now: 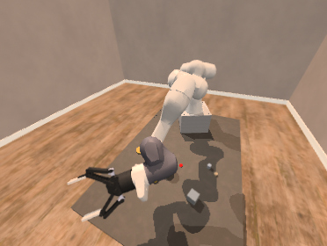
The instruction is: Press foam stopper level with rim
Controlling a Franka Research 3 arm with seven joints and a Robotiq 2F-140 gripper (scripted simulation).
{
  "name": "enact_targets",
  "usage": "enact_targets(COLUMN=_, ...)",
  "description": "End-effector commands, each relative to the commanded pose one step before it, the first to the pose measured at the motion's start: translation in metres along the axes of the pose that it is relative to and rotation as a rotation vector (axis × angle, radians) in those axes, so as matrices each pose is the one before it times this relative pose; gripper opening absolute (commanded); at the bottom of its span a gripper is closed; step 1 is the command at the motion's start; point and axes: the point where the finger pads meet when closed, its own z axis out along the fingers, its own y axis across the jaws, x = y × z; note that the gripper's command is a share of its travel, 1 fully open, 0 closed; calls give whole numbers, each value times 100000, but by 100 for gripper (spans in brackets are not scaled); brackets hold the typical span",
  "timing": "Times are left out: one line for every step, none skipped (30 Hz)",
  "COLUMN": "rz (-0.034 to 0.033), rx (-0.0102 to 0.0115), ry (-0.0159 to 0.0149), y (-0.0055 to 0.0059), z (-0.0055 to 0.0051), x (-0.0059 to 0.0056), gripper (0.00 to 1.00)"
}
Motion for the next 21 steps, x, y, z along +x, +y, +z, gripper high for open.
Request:
enact_targets(rz=17, rx=-15, ry=13, y=15, z=2, x=16, gripper=100)
enact_targets(rz=0, rx=0, ry=0, y=0, z=0, x=0, gripper=100)
enact_targets(rz=0, rx=0, ry=0, y=0, z=0, x=0, gripper=100)
enact_targets(rz=0, rx=0, ry=0, y=0, z=0, x=0, gripper=100)
enact_targets(rz=0, rx=0, ry=0, y=0, z=0, x=0, gripper=100)
enact_targets(rz=0, rx=0, ry=0, y=0, z=0, x=0, gripper=100)
enact_targets(rz=0, rx=0, ry=0, y=0, z=0, x=0, gripper=100)
enact_targets(rz=0, rx=0, ry=0, y=0, z=0, x=0, gripper=100)
enact_targets(rz=0, rx=0, ry=0, y=0, z=0, x=0, gripper=100)
enact_targets(rz=0, rx=0, ry=0, y=0, z=0, x=0, gripper=100)
enact_targets(rz=0, rx=0, ry=0, y=0, z=0, x=0, gripper=100)
enact_targets(rz=0, rx=0, ry=0, y=0, z=0, x=0, gripper=100)
enact_targets(rz=0, rx=0, ry=0, y=0, z=0, x=0, gripper=100)
enact_targets(rz=0, rx=0, ry=0, y=0, z=0, x=0, gripper=100)
enact_targets(rz=0, rx=0, ry=0, y=0, z=0, x=0, gripper=100)
enact_targets(rz=0, rx=0, ry=0, y=0, z=0, x=0, gripper=100)
enact_targets(rz=0, rx=0, ry=0, y=0, z=0, x=0, gripper=100)
enact_targets(rz=-8, rx=9, ry=3, y=0, z=-2, x=0, gripper=0)
enact_targets(rz=-54, rx=59, ry=18, y=-3, z=-12, x=-3, gripper=0)
enact_targets(rz=-139, rx=151, ry=45, y=-7, z=-30, x=-7, gripper=0)
enact_targets(rz=-256, rx=280, ry=81, y=-13, z=-56, x=-15, gripper=0)
